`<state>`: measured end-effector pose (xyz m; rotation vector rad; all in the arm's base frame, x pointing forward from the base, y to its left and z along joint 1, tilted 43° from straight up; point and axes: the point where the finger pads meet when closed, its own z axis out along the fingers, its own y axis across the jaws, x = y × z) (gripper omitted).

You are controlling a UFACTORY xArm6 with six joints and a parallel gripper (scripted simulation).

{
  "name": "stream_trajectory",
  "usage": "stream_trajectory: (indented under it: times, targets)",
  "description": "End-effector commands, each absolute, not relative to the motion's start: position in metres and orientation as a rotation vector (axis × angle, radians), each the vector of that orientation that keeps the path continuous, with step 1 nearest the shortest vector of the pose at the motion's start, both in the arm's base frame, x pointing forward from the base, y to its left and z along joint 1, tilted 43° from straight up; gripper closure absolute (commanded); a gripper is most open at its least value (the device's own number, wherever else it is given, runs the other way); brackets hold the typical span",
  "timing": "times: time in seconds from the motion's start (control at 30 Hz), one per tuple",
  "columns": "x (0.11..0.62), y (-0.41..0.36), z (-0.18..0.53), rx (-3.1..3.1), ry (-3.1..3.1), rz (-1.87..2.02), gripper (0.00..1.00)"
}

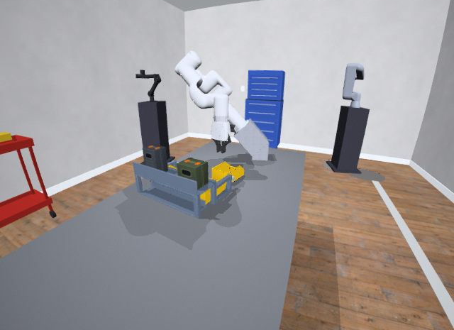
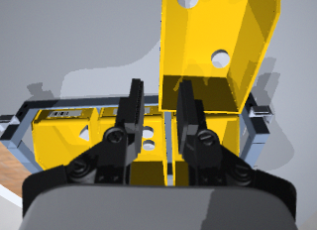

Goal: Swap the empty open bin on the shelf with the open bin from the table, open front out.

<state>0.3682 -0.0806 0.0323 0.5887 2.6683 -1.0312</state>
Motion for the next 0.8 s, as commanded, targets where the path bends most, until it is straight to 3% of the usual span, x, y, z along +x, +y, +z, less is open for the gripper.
stream_trajectory:
  times: [0.0,0.77]
  targets:
    - [0.37,-0.084,0.029,0.588,2.667,-1.029,0.74]
    - [0.372,-0.11,0.001,0.588,2.667,-1.029,0.74]
